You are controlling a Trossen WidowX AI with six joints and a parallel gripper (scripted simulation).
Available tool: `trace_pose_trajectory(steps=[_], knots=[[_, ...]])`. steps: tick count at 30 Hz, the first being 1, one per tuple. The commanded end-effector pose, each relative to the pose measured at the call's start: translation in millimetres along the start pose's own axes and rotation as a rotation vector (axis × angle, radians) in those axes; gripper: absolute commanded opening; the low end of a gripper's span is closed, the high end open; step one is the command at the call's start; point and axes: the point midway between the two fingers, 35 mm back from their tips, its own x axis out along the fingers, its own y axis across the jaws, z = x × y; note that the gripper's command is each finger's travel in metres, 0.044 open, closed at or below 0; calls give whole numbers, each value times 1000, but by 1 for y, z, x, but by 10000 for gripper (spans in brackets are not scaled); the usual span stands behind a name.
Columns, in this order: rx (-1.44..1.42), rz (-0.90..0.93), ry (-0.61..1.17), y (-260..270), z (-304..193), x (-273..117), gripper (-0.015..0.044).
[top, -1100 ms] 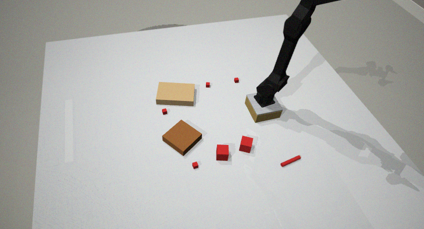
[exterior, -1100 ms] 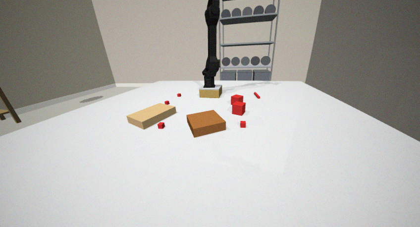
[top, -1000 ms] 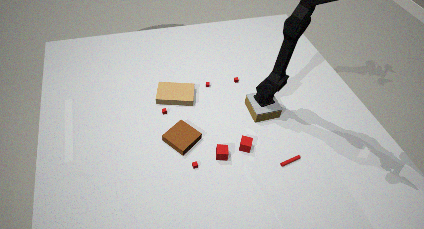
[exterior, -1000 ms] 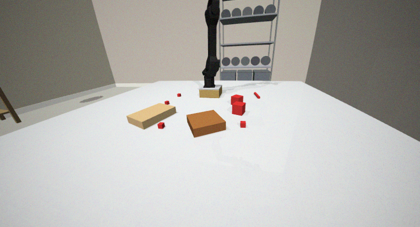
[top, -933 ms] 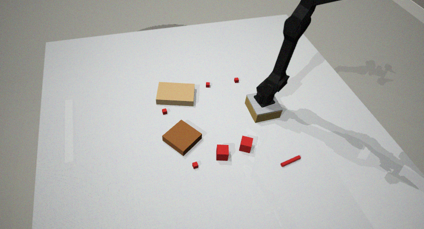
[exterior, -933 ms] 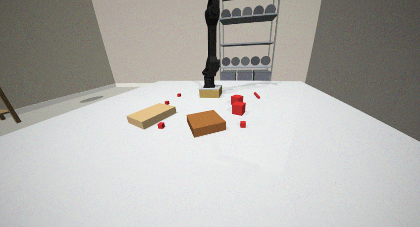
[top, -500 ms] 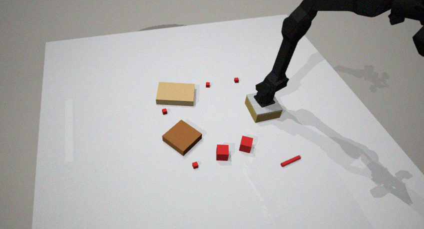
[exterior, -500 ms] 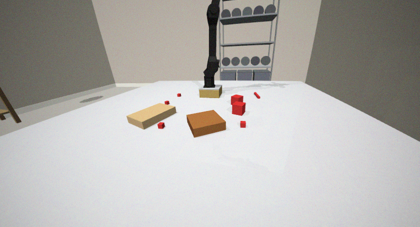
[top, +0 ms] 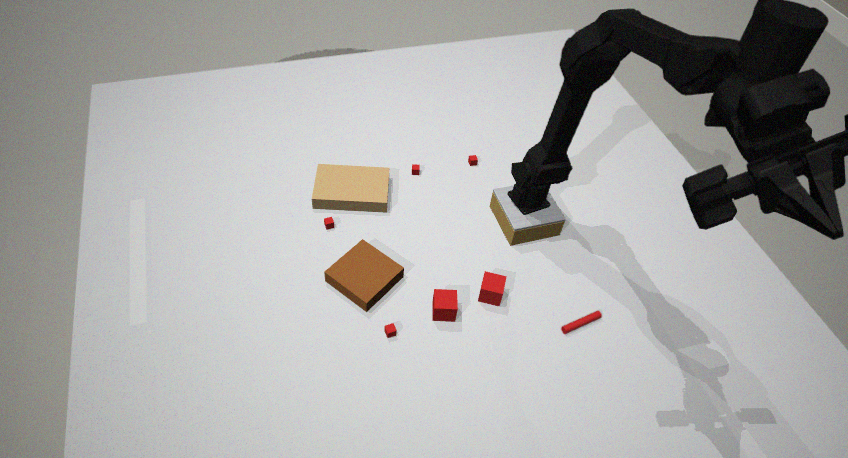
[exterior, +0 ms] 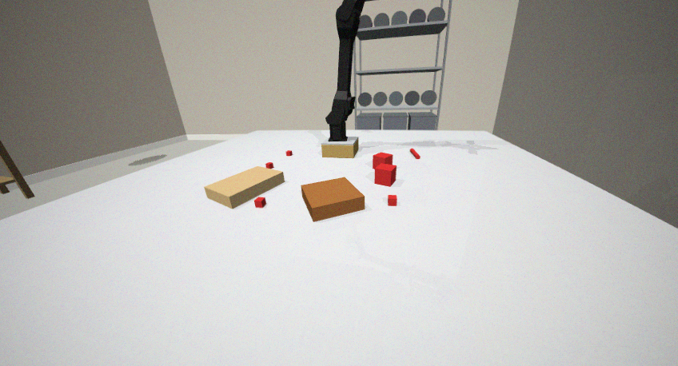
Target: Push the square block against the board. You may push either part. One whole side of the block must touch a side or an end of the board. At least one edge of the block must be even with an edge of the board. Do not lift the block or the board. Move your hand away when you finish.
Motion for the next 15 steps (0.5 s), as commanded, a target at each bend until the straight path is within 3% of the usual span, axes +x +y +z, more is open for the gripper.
trace_pose_trajectory(steps=[1, 15], knots=[[-36, -131, 40, -56, -6, 13, 0], [-51, -533, 152, -233, -9, 5, 0]])
